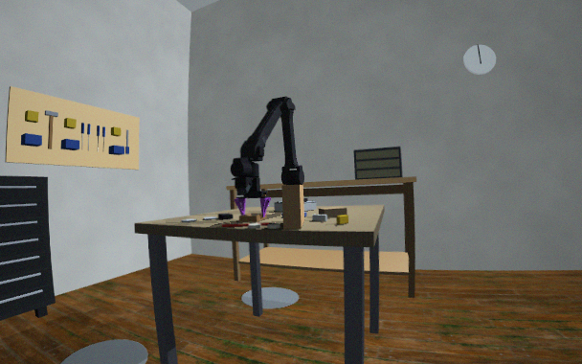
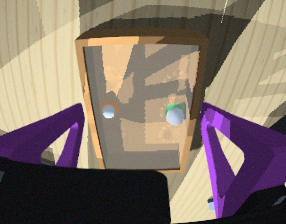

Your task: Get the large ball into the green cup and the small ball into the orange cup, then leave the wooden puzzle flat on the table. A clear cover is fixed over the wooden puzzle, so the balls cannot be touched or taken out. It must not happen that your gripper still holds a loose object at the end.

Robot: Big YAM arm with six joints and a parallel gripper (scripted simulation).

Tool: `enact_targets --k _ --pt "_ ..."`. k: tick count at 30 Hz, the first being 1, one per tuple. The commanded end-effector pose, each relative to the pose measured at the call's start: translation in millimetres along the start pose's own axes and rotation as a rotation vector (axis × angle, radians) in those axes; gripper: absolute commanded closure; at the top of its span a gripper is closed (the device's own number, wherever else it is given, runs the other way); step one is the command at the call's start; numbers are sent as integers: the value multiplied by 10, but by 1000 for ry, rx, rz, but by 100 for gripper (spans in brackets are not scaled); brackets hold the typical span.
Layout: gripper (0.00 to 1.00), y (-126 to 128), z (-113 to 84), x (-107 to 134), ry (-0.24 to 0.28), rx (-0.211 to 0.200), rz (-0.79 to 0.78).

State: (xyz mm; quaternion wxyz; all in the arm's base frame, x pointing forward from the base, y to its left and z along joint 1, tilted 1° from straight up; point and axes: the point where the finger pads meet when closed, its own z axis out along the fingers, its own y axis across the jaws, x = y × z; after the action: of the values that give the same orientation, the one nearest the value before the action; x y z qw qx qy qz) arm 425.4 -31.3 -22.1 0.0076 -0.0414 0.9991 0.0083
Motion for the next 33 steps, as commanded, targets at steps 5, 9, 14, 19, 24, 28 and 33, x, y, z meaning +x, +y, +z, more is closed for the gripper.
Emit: enact_targets --k 5,9,14,19,24,28,33 --pt "14 33 24 -56 -8 0 -2" --pt "14 33 24 -56 -8 0 -2" --pt "14 32 -4 -59 -5 -1 -2" --pt "14 21 -181 -140 -36 4 -3" --pt "14 -3 -367 -266 -68 9 -3" --pt "14 -10 -475 -263 -69 10 -3" --pt "14 -22 -645 -258 -70 10 -3"
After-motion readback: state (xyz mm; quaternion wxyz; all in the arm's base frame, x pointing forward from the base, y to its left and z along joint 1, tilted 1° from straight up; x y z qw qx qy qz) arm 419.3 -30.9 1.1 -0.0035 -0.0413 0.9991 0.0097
